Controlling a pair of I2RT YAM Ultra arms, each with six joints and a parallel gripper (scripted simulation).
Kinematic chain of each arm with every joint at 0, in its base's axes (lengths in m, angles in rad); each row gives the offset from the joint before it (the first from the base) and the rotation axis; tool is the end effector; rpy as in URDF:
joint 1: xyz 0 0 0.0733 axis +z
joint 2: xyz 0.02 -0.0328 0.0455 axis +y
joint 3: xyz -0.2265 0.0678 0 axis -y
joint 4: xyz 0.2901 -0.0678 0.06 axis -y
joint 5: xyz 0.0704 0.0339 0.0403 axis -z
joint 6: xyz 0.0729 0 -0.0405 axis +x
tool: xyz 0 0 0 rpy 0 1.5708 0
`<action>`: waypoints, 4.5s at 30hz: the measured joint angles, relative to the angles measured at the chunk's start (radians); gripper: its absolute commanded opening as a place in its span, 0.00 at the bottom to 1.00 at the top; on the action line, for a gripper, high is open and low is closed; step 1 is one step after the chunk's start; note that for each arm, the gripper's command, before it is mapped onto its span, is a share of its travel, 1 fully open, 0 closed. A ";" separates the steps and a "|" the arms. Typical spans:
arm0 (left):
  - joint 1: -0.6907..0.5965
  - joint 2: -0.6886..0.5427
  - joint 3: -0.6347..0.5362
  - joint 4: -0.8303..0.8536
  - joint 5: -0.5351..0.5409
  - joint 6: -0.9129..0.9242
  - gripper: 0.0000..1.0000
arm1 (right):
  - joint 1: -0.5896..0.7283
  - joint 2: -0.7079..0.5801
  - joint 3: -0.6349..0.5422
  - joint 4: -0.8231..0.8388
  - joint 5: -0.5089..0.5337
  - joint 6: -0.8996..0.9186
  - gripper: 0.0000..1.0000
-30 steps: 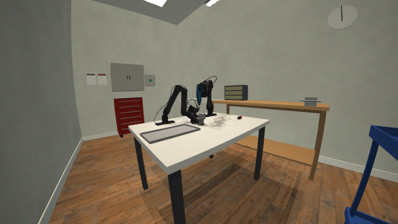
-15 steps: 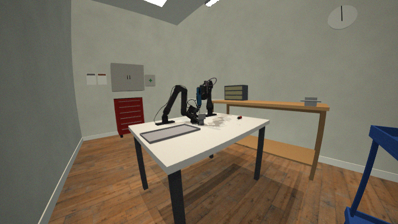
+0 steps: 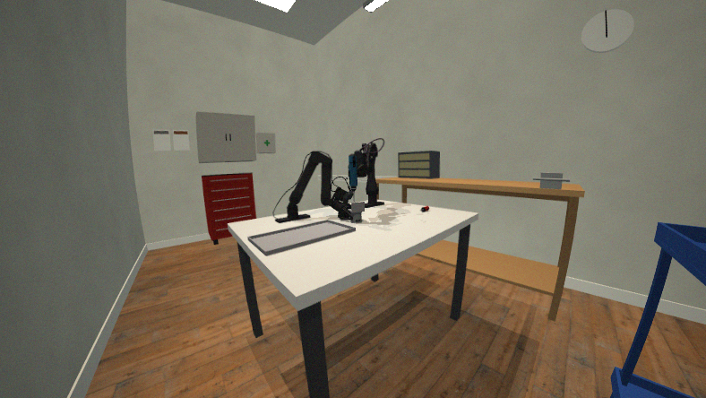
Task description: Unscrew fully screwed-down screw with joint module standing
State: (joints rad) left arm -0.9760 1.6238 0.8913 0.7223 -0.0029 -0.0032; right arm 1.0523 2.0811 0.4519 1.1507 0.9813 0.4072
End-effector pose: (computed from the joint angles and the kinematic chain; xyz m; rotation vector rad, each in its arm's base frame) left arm 0.2427 -0.3563 0.1939 0.7614 1.4450 -0.7582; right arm 0.1865 0.2067 -0.0279 -0.0157 1.8296 0.0123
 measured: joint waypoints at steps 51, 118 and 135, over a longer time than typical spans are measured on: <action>0.000 0.037 -0.037 0.080 0.000 0.000 0.42 | 0.000 0.000 0.000 0.000 0.000 0.000 0.59; 0.000 0.042 -0.037 0.093 -0.001 0.000 0.42 | 0.000 0.000 0.000 0.000 0.000 0.000 0.59; 0.000 0.042 -0.037 0.093 -0.001 0.000 0.42 | 0.000 0.000 0.000 0.000 0.000 0.000 0.59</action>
State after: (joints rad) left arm -0.9760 1.6653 0.8543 0.8150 -0.0036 -0.0032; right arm 1.0523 2.0811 0.4519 1.1507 0.9813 0.4072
